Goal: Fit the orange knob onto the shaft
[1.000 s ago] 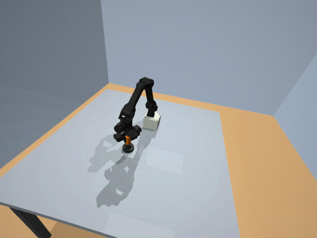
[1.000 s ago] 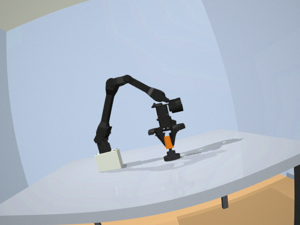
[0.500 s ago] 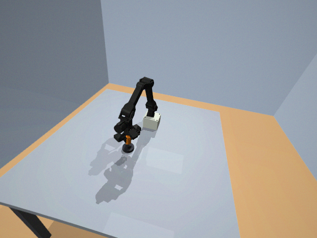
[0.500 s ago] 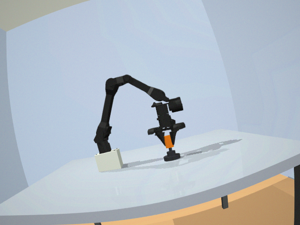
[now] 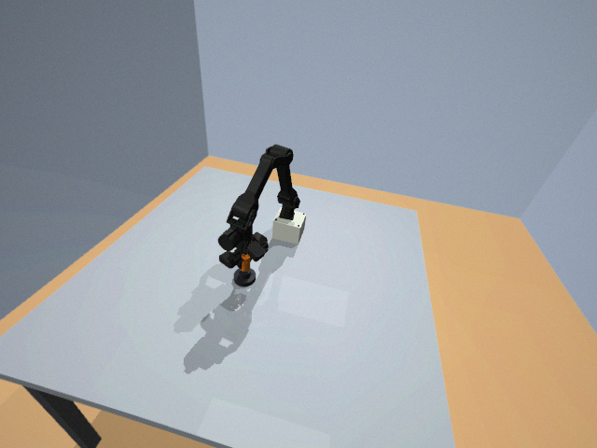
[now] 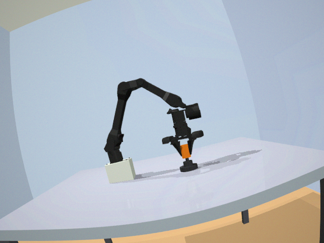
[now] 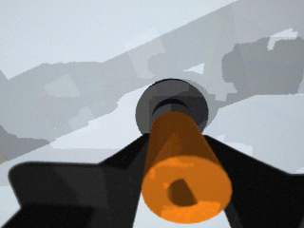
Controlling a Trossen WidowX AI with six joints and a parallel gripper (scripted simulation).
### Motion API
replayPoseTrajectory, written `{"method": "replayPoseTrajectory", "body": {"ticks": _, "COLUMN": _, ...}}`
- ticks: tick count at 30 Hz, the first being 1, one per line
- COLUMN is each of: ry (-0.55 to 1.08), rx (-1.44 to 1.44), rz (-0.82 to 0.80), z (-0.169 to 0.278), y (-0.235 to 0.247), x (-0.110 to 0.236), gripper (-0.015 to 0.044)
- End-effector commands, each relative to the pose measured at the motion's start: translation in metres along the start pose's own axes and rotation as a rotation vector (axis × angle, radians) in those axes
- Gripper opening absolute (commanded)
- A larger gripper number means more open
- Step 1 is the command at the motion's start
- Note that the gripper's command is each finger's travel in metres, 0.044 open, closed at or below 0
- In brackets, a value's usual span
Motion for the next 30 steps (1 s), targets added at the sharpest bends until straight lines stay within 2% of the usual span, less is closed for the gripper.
{"method": "replayPoseTrajectory", "body": {"ticks": 1, "ry": 0.0, "rx": 0.005, "rz": 0.001, "z": -0.0001, "y": 0.0, "x": -0.0002, "gripper": 0.0}}
{"method": "replayPoseTrajectory", "body": {"ticks": 19, "ry": 0.0, "rx": 0.005, "rz": 0.001, "z": -0.0005, "y": -0.0008, "x": 0.0039, "gripper": 0.0}}
{"method": "replayPoseTrajectory", "body": {"ticks": 26, "ry": 0.0, "rx": 0.204, "rz": 0.001, "z": -0.0005, "y": -0.0012, "x": 0.0027, "gripper": 0.0}}
{"method": "replayPoseTrajectory", "body": {"ticks": 30, "ry": 0.0, "rx": 0.215, "rz": 0.001, "z": 0.0, "y": -0.0002, "x": 0.0006, "gripper": 0.0}}
Point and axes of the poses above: the point midway between the two fingers, 35 mm back from their tips, its own x axis back along the fingers, its own y axis across the jaws, z = x × y, the point moved 3 cm from there along x, back along the fingers, and after that the axes turned 14 degrees about -x, right-handed, at the moved point
